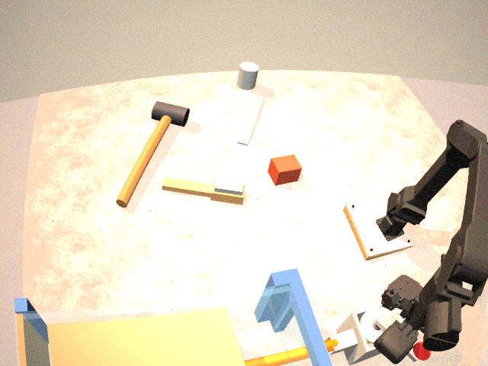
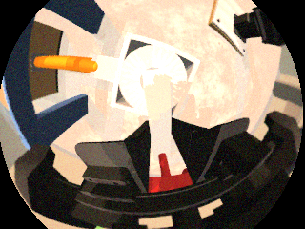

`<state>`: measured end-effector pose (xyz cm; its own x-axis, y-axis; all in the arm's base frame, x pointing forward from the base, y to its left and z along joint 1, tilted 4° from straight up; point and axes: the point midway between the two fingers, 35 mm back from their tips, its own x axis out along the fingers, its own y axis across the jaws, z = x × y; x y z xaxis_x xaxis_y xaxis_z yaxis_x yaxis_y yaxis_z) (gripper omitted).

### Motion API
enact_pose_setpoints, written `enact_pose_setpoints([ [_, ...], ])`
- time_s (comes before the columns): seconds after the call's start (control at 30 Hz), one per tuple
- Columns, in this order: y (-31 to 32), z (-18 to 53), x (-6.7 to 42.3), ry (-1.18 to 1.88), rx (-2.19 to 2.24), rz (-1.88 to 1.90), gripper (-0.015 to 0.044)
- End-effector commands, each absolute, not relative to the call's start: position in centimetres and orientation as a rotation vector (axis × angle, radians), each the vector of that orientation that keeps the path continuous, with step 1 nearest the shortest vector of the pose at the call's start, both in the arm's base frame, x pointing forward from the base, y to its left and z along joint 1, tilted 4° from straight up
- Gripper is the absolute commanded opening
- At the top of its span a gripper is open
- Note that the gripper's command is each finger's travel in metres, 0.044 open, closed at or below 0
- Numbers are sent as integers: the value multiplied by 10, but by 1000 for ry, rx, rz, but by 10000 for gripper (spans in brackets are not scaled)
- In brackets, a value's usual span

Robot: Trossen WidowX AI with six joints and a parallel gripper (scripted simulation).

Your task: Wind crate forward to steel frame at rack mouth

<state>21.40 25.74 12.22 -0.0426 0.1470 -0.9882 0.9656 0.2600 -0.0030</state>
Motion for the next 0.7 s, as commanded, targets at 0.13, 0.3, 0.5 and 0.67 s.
enact_pose_setpoints([
  [0.13,258,118,215,1444,1116,-961,0],
  [0.3,257,116,214,1460,1086,-931,0],
  [0.5,257,115,214,1460,1086,-930,0],
  [0.67,258,113,215,1443,1117,-962,0],
])
